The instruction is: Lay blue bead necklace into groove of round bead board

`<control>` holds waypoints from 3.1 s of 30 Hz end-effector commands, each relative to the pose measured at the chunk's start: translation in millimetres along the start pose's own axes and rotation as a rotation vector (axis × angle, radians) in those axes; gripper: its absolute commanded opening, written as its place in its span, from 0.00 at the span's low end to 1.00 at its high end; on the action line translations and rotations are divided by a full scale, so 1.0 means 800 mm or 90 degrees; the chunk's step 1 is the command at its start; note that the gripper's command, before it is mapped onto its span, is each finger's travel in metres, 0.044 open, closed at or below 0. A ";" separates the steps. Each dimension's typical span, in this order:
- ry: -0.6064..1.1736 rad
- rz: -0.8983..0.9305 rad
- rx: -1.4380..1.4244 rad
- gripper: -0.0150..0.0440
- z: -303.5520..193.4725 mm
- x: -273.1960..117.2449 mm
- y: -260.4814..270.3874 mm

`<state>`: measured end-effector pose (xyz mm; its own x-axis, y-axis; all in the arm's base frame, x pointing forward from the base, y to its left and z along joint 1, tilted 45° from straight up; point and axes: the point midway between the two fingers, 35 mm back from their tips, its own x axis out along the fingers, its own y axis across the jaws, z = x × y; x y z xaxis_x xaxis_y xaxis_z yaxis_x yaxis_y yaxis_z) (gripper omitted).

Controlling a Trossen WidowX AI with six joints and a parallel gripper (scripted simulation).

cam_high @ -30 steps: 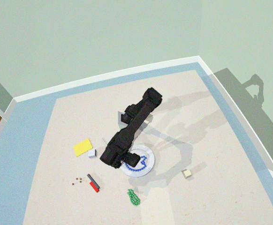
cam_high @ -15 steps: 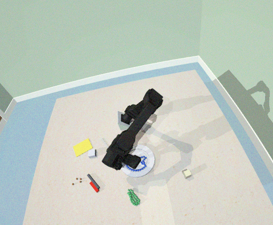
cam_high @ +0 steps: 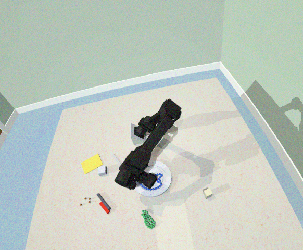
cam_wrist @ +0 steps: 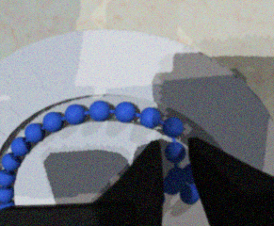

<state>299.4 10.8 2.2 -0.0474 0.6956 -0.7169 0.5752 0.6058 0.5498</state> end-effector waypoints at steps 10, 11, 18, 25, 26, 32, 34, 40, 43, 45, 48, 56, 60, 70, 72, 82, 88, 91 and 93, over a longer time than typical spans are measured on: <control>0.000 0.000 0.000 0.25 0.000 0.000 0.000; 0.000 0.000 0.000 0.25 0.000 0.000 0.000; 0.000 0.000 0.000 0.25 0.000 0.000 0.000; 0.000 0.000 0.000 0.25 0.000 0.000 0.000; 0.000 0.000 0.000 0.25 0.000 0.000 0.000; 0.002 0.002 0.003 0.25 -0.001 -0.009 0.000; 0.004 0.003 0.004 0.25 -0.002 -0.014 -0.001; 0.004 0.003 0.005 0.25 0.000 -0.014 -0.005; 0.004 0.002 0.005 0.25 0.003 -0.014 -0.013; 0.004 0.002 0.005 0.25 0.003 -0.014 -0.013; 0.004 0.002 0.005 0.25 0.004 -0.011 -0.013; 0.004 0.003 0.005 0.25 0.003 0.003 -0.013; 0.004 0.003 0.005 0.25 0.003 0.003 -0.013; -0.002 0.002 0.001 0.70 0.006 -0.001 -0.012; -0.002 0.002 0.001 0.79 0.006 -0.001 -0.012; 0.004 0.002 0.005 1.00 0.004 -0.014 -0.013; 0.004 0.002 0.005 1.00 0.004 -0.014 -0.013; 0.004 0.002 0.005 1.00 0.004 -0.014 -0.013; 0.004 0.002 0.005 1.00 0.004 -0.014 -0.013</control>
<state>296.7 -3.9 3.1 -0.0475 0.7043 -0.7083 0.5853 0.5943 0.5516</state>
